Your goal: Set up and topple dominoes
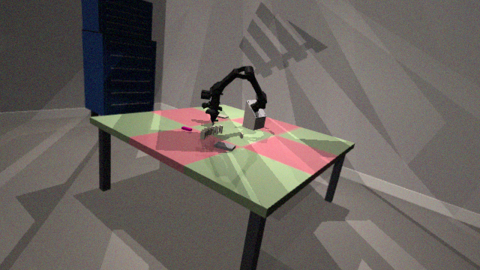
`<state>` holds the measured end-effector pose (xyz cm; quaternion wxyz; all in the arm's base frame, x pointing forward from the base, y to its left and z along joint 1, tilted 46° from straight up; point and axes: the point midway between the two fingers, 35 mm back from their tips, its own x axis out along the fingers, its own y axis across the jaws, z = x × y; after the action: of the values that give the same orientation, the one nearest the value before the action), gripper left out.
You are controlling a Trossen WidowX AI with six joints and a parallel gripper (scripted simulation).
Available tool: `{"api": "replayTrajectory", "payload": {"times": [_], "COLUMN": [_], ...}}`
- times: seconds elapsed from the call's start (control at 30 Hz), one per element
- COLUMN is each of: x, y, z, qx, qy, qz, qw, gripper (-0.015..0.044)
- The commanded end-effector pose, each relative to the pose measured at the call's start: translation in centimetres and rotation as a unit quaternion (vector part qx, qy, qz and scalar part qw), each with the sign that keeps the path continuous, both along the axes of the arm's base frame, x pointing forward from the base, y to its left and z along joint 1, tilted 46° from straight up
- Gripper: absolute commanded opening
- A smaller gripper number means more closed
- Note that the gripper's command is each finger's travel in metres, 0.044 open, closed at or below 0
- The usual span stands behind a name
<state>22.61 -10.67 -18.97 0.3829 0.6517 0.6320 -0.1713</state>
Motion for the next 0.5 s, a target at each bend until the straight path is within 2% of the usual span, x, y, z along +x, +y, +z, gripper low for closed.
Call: {"api": "replayTrajectory", "payload": {"times": [0.0,0.23,0.47], "x": [0.1,-0.2,-1.5], "y": [0.0,-1.3,-8.4], "z": [0.0,1.2,8.0], "qx": [0.001,0.001,-0.003], "qy": [-0.001,-0.010,-0.002], "qz": [-0.002,-0.002,-0.001], "qw": [1.000,1.000,1.000], "gripper": [0.0107,0.0107,0.0107]}}
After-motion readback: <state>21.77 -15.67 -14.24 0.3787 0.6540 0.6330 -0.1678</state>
